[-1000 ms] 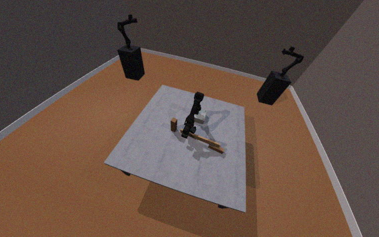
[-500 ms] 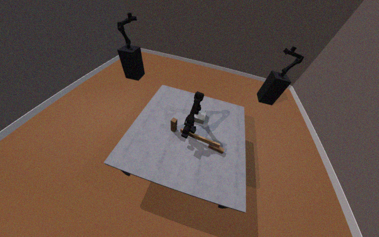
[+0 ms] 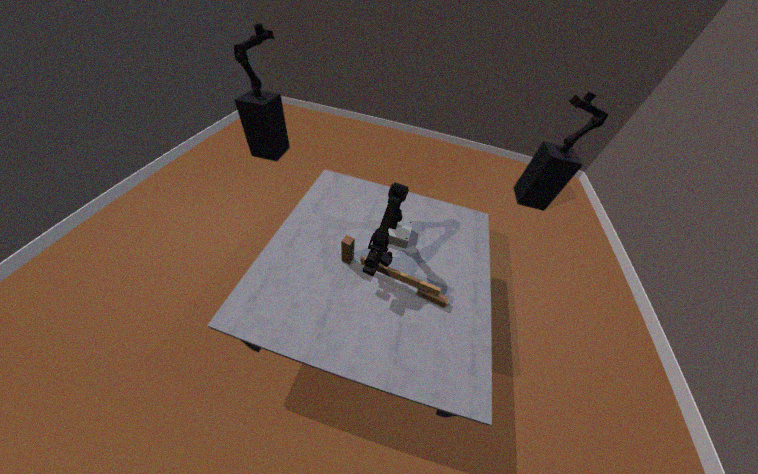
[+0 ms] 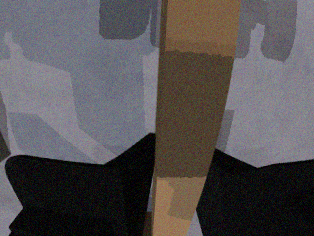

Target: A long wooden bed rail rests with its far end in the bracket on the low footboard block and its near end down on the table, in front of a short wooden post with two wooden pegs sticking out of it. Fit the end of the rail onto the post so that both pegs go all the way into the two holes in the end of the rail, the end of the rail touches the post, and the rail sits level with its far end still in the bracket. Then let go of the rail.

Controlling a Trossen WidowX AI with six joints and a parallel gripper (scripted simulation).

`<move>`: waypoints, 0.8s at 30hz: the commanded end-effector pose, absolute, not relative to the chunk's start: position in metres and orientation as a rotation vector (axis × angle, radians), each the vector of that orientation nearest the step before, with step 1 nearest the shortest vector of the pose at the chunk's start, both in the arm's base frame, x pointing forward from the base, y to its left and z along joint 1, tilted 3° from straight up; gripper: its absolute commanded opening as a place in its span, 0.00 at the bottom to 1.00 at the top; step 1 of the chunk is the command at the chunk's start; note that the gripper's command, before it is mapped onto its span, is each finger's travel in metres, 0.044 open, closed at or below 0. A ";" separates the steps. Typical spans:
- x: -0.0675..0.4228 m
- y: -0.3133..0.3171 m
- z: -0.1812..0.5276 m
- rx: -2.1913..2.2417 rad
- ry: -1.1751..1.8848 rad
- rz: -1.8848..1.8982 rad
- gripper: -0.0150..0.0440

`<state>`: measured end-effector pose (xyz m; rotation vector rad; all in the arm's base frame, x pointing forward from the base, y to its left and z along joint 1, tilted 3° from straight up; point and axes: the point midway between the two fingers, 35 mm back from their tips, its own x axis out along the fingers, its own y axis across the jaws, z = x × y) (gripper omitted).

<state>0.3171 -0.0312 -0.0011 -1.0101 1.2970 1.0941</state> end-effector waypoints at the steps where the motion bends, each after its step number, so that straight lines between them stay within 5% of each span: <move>1: 0.324 -0.032 0.008 -1.020 1.274 1.080 0.25; 24: 0.324 -0.032 0.020 -1.020 1.274 1.079 0.25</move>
